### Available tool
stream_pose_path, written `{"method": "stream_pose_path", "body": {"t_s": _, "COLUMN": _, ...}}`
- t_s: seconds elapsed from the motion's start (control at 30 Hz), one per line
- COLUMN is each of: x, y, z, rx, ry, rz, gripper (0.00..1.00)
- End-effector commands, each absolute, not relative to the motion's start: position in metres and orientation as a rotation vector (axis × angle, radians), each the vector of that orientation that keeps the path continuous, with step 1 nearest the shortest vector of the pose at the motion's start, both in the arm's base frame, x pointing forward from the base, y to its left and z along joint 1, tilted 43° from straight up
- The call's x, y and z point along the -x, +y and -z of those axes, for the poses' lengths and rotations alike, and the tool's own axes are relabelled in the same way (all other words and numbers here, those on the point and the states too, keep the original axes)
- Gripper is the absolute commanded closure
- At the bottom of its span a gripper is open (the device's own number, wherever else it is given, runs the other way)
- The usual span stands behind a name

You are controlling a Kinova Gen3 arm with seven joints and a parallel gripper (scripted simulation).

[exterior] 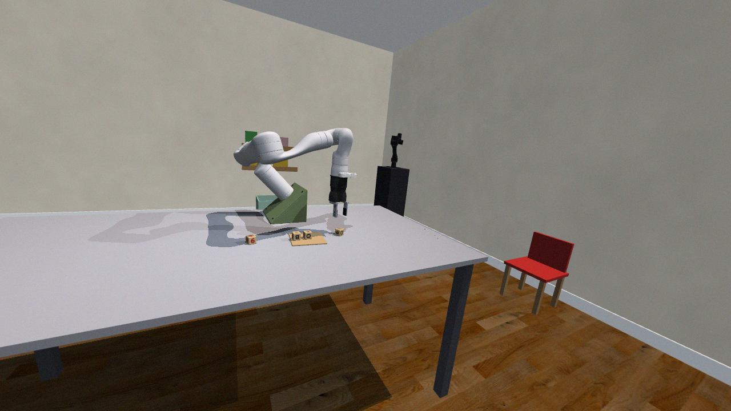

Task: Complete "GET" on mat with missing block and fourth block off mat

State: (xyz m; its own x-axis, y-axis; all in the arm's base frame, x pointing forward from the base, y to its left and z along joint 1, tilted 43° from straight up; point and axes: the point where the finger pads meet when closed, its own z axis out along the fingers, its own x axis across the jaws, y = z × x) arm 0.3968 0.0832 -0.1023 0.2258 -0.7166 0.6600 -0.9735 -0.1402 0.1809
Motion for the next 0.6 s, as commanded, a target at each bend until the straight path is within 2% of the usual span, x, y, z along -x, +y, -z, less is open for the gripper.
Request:
{"method": "stream_pose_path", "body": {"t_s": 0.0, "x": -0.396, "y": 0.0835, "z": 0.1028, "rx": -1.945, "ry": -1.518, "rz": -0.557, "gripper": 0.0}}
{"method": "stream_pose_path", "body": {"t_s": 0.57, "x": -0.393, "y": 0.0844, "z": 0.1057, "rx": -2.035, "ry": -1.369, "rz": -0.496, "gripper": 0.0}}
